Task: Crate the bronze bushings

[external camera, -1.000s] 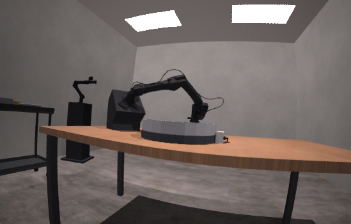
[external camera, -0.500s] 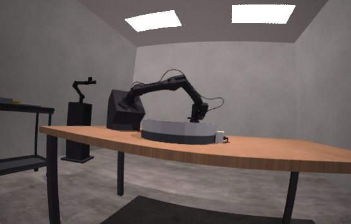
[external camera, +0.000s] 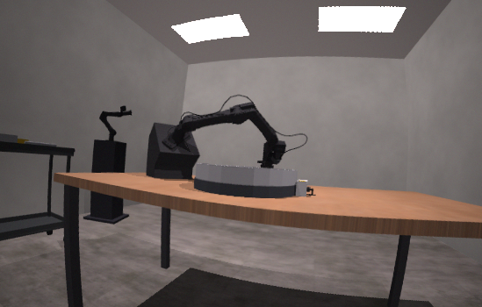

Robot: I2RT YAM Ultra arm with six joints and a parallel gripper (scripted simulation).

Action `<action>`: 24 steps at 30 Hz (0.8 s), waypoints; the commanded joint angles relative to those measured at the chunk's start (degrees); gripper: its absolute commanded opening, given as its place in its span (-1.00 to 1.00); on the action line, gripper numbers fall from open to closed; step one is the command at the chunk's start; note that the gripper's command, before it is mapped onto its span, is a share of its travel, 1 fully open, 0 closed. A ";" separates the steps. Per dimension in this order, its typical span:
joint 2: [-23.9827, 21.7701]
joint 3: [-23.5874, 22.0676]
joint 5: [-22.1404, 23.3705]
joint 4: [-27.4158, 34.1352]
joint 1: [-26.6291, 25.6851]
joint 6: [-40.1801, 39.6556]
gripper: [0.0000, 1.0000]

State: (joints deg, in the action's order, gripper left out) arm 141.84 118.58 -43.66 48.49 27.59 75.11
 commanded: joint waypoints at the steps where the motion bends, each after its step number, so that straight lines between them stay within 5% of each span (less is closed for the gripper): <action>1: -1.16 2.06 -0.12 0.87 1.67 -0.34 -1.00; 24: -0.10 3.43 0.09 1.27 1.40 -0.66 -1.00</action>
State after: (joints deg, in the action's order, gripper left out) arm 142.45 120.29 -43.62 48.73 27.33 74.74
